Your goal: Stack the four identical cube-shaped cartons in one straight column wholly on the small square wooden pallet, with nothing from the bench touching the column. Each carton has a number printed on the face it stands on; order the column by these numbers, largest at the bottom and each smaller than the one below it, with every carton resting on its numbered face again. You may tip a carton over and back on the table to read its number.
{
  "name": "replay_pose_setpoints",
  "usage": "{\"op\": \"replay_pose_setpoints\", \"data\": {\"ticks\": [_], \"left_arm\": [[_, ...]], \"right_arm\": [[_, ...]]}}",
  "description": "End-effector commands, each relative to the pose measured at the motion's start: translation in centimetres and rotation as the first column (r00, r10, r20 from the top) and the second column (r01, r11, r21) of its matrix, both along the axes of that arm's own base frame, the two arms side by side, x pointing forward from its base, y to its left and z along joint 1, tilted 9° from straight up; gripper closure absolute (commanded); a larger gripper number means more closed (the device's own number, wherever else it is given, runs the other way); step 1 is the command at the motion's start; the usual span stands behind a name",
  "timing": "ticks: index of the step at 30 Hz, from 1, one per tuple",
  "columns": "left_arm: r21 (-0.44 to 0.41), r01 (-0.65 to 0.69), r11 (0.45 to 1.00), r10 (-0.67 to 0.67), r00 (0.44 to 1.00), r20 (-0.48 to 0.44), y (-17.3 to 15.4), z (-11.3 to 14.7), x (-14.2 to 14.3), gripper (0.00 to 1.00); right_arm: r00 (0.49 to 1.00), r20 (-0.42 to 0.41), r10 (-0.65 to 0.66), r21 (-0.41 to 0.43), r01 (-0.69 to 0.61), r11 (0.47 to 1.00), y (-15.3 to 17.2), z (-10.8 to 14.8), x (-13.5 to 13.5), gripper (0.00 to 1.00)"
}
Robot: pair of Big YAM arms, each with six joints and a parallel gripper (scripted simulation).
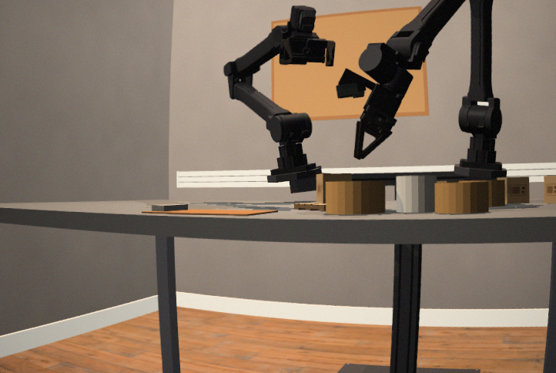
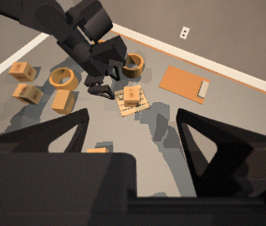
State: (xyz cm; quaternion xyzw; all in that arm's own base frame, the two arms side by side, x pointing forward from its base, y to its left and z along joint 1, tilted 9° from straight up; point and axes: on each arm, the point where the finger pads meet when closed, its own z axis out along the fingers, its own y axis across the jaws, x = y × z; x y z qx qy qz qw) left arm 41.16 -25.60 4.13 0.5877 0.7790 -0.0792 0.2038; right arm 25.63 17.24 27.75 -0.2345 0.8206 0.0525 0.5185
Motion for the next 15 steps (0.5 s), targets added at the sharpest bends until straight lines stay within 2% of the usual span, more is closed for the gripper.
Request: {"op": "replay_pose_setpoints", "data": {"ticks": [1,3,4,5,7,9,13,15], "left_arm": [[-0.029,-0.008,1.0,0.01,0.998,0.069,1.5,6.6,1.4,0.17],[-0.041,-0.007,0.999,0.011,0.995,0.098,1.7,9.5,2.0,0.17],[-0.042,-0.007,0.999,0.011,0.995,0.098,1.7,9.8,1.9,0.17],[-0.032,-0.005,0.999,0.007,0.998,0.066,1.3,7.9,1.1,0.17],[-0.032,-0.005,0.999,0.007,0.998,0.066,1.3,7.9,1.1,0.17],[-0.015,-0.008,1.0,0.009,0.999,0.04,1.3,6.3,0.9,0.17],[-0.014,-0.008,1.0,0.008,0.999,0.035,1.3,6.0,0.8,0.17],[-0.034,-0.064,0.997,0.066,0.997,0.042,2.2,6.8,1.3,0.17]], "right_arm": [[1.0,0.001,-0.005,0.011,0.005,1.0,0.1,0.4,0.1,0.0],[1.0,0.001,-0.005,0.011,0.005,1.0,0.1,0.4,0.1,0.0],[1.0,0.001,-0.005,0.011,0.005,1.0,0.1,0.4,0.1,0.0],[1.0,0.001,-0.005,0.011,0.005,1.0,0.1,0.4,0.1,0.0],[1.0,0.001,-0.005,0.011,0.005,1.0,0.1,0.4,0.1,0.0],[1.0,0.001,-0.005,0.011,0.005,1.0,0.1,0.4,0.1,0.0],[1.0,0.001,-0.005,0.011,0.005,1.0,0.1,0.4,0.1,0.0],[1.0,0.006,-0.003,0.028,0.002,1.0,0.6,1.0,0.2,0.0]]}}
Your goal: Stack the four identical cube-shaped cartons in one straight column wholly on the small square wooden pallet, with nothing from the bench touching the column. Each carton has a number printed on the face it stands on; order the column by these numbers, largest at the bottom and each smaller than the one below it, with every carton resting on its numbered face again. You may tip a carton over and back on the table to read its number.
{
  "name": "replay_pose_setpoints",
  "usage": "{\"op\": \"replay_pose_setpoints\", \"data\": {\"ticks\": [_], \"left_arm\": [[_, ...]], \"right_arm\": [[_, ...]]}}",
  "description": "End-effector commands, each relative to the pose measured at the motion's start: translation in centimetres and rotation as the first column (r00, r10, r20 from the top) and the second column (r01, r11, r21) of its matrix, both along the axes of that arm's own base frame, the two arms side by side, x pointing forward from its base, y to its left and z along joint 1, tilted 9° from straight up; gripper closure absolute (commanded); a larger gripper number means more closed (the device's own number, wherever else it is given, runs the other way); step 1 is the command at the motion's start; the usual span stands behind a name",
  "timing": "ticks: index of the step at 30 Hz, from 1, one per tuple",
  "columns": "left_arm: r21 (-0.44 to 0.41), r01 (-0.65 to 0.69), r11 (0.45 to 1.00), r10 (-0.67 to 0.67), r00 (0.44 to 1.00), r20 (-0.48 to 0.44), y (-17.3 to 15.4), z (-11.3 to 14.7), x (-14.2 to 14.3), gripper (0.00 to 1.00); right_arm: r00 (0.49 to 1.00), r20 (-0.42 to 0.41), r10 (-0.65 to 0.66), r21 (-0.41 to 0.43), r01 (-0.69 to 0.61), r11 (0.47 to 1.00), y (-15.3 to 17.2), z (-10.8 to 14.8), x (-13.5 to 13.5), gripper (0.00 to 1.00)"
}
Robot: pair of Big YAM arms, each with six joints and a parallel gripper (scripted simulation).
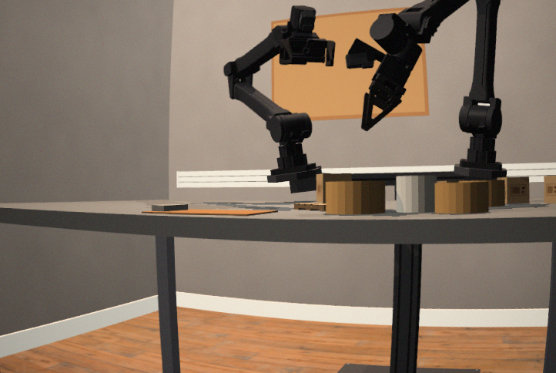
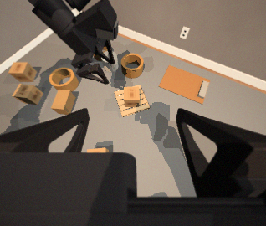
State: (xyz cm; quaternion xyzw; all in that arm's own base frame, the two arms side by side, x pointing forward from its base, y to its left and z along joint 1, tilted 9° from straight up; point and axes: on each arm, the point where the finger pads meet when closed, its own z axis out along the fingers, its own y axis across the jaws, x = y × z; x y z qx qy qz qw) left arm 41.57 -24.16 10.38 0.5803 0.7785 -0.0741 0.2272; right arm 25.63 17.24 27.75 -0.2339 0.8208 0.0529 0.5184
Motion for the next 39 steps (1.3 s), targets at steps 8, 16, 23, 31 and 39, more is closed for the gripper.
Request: {"op": "replay_pose_setpoints", "data": {"ticks": [8,16,23,31,39], "left_arm": [[-0.055,-0.391,0.919,0.391,0.92,-0.007,9.7,-0.5,1.5,0.17],[-0.097,-0.694,0.714,0.697,0.718,-0.007,19.5,-1.8,0.7,0.17],[-0.147,-0.885,0.441,0.894,0.448,-0.015,27.7,-3.1,-2.0,0.17],[-0.206,-0.971,0.125,0.99,0.135,-0.035,34.6,-4.3,-6.1,0.17],[-0.257,-0.953,-0.159,0.987,-0.152,-0.047,39.9,-5.6,-11.2,0.17]], "right_arm": [[0.994,0.052,0.092,0.033,-0.094,0.995,5.2,2.0,1.7,0.0],[0.972,0.08,0.222,0.046,-0.226,0.973,12.7,0.6,3.0,0.0],[0.931,0.109,0.347,0.057,-0.355,0.933,20.1,-2.1,3.0,0.0],[0.872,0.143,0.469,0.065,-0.481,0.874,27.2,-6.1,1.6,0.0],[0.787,0.176,0.591,0.073,-0.609,0.79,33.7,-11.6,-1.6,0.0]]}}
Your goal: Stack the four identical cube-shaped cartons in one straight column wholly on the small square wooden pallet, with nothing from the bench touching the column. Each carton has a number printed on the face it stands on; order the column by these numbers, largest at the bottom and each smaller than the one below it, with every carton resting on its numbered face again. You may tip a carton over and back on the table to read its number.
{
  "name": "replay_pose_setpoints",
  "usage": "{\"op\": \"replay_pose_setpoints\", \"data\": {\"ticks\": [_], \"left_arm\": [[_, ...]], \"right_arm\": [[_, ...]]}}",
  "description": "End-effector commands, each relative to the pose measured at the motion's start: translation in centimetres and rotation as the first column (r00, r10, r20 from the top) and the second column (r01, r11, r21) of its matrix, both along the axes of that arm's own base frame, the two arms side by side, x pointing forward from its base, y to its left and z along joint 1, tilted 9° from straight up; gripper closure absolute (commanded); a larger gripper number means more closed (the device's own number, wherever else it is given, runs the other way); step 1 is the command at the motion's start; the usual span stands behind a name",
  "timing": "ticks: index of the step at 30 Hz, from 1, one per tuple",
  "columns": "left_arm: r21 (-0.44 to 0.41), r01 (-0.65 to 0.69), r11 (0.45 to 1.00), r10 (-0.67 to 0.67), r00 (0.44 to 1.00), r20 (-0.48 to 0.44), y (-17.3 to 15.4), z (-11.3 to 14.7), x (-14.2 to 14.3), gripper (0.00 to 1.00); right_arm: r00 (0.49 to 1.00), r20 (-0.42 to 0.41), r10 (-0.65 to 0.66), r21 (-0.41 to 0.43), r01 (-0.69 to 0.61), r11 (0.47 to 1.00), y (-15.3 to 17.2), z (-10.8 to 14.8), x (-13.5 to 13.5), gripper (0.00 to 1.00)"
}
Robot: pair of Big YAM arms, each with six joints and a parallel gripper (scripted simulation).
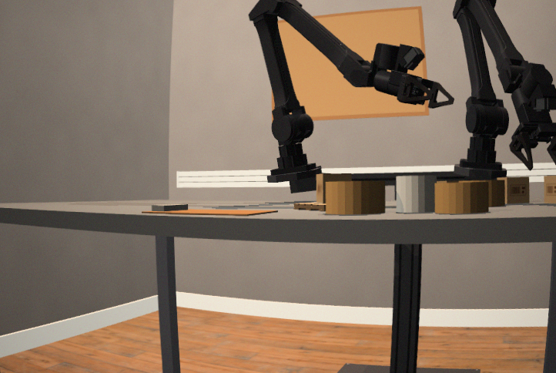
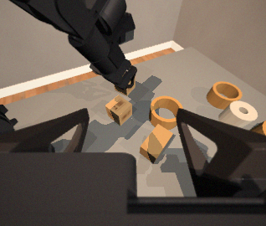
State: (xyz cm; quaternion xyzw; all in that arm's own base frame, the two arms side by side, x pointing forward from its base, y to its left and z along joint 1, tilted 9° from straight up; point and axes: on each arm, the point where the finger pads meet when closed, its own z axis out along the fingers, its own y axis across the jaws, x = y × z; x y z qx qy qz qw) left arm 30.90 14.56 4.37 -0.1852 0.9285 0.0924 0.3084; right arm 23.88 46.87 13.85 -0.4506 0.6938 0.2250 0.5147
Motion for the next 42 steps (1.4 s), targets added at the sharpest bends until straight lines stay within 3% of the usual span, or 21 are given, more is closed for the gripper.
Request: {"op": "replay_pose_setpoints", "data": {"ticks": [1,10,42], "left_arm": [[-0.021,-0.1,0.995,0.101,0.994,0.05,1.4,0.2,-0.9,0.17],[0.0,-0.098,0.995,0.097,0.994,0.053,2.1,0.7,-0.5,0.17],[0.006,-0.093,0.996,0.093,0.994,0.057,4.0,-1.7,2.3,0.17]], "right_arm": [[0.997,0.061,0.054,0.075,-0.059,0.995,4.5,1.8,-0.2,0.0],[0.995,0.038,0.094,0.059,-0.097,0.994,5.6,-1.1,-1.6,0.0],[0.996,0.036,0.079,0.054,-0.081,0.995,4.5,-1.2,-1.2,0.0]]}}
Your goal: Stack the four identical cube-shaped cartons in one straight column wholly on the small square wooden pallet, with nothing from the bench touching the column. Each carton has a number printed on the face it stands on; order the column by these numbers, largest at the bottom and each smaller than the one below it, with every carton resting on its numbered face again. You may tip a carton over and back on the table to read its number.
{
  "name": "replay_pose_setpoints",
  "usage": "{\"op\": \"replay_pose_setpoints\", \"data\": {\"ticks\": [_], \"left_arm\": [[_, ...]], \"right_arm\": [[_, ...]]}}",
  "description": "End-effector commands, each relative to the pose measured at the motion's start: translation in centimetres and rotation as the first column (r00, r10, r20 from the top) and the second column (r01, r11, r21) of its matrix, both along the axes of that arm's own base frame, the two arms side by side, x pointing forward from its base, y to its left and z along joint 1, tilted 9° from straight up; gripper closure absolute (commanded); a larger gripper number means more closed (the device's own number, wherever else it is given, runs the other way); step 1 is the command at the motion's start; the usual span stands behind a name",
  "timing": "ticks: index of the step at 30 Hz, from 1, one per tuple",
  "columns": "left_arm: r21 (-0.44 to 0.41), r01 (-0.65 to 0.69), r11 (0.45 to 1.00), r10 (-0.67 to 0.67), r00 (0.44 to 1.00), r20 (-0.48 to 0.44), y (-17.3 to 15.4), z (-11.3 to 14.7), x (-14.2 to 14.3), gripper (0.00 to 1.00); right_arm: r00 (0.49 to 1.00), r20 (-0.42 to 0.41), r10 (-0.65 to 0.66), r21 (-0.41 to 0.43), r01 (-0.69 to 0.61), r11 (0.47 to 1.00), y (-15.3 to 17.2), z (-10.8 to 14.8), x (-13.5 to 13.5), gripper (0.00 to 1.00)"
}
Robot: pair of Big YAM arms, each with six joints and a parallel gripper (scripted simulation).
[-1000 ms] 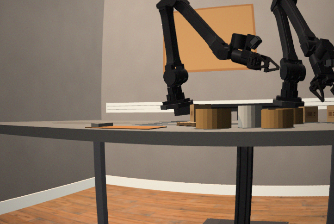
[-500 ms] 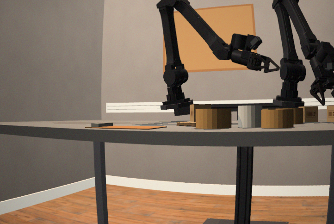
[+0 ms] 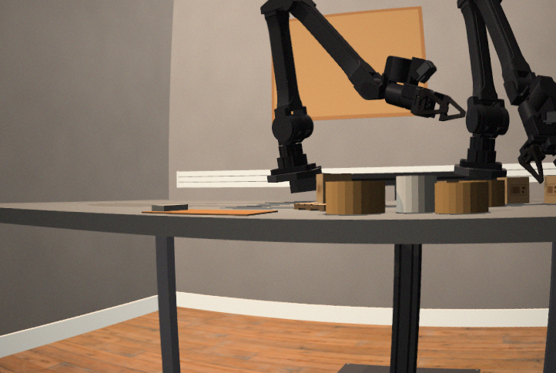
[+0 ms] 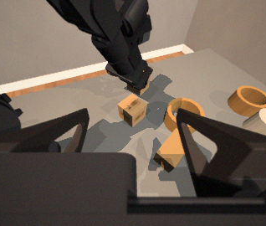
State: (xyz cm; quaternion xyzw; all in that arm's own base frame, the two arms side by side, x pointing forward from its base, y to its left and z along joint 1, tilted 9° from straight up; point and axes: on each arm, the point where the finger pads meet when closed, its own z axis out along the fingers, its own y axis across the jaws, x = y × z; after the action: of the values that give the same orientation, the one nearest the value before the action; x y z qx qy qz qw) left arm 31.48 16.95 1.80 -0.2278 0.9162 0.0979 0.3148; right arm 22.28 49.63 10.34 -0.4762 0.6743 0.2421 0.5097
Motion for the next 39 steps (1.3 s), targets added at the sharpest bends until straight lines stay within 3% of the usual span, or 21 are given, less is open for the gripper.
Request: {"op": "replay_pose_setpoints", "data": {"ticks": [1,33,34,39], "left_arm": [[0.021,-0.008,1.0,0.007,0.999,0.031,1.6,0.7,1.8,0.17],[0.021,-0.009,1.0,0.008,0.999,0.031,2.7,-1.9,3.5,0.17],[0.021,-0.009,1.0,0.008,0.999,0.031,2.7,-1.9,3.5,0.25],[0.014,-0.004,1.0,0.004,1.0,0.028,1.9,-2.1,2.9,0.29]], "right_arm": [[1.0,0.023,0.006,0.055,-0.008,0.998,1.7,2.3,0.4,0.0],[1.0,0.023,0.006,0.055,-0.008,0.998,1.7,2.3,0.4,0.0],[1.0,0.023,0.006,0.055,-0.008,0.998,1.7,2.3,0.4,0.0],[1.0,0.023,0.006,0.055,-0.008,0.998,1.7,2.3,0.4,0.0]]}}
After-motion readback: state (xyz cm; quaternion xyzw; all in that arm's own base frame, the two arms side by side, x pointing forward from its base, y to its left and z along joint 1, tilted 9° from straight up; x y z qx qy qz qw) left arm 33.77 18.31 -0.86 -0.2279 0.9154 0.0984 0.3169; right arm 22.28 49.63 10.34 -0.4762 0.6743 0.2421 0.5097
